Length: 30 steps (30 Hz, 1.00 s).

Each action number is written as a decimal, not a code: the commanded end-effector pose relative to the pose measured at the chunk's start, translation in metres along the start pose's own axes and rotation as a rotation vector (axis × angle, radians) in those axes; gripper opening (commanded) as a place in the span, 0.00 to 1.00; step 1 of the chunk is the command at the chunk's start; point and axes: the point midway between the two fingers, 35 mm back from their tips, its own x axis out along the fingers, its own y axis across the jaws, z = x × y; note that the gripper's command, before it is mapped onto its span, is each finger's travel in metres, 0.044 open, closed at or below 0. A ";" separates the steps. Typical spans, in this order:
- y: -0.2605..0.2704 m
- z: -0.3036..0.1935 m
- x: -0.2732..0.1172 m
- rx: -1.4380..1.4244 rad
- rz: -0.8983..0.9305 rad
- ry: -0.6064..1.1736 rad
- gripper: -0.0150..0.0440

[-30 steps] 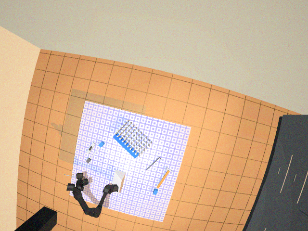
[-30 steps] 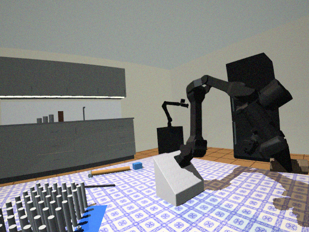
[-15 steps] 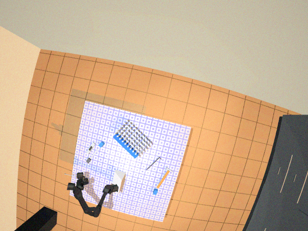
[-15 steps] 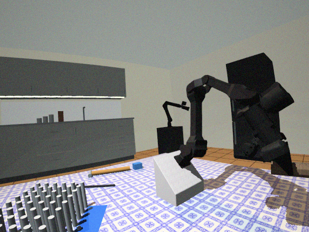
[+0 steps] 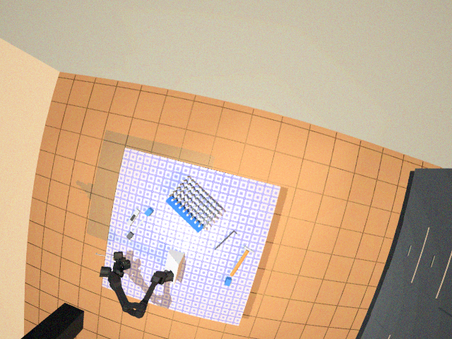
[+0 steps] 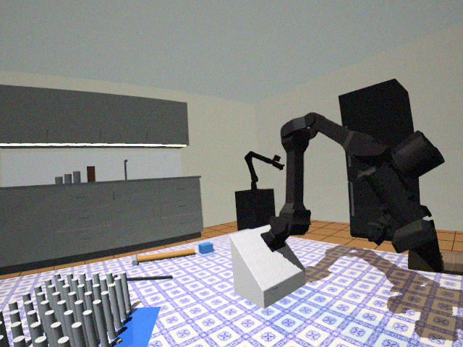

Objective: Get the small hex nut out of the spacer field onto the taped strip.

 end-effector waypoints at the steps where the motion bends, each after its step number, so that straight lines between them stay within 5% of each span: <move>1: 0.001 0.001 0.004 0.002 0.006 0.002 0.25; 30: 0.005 0.011 0.032 0.003 0.006 0.003 0.25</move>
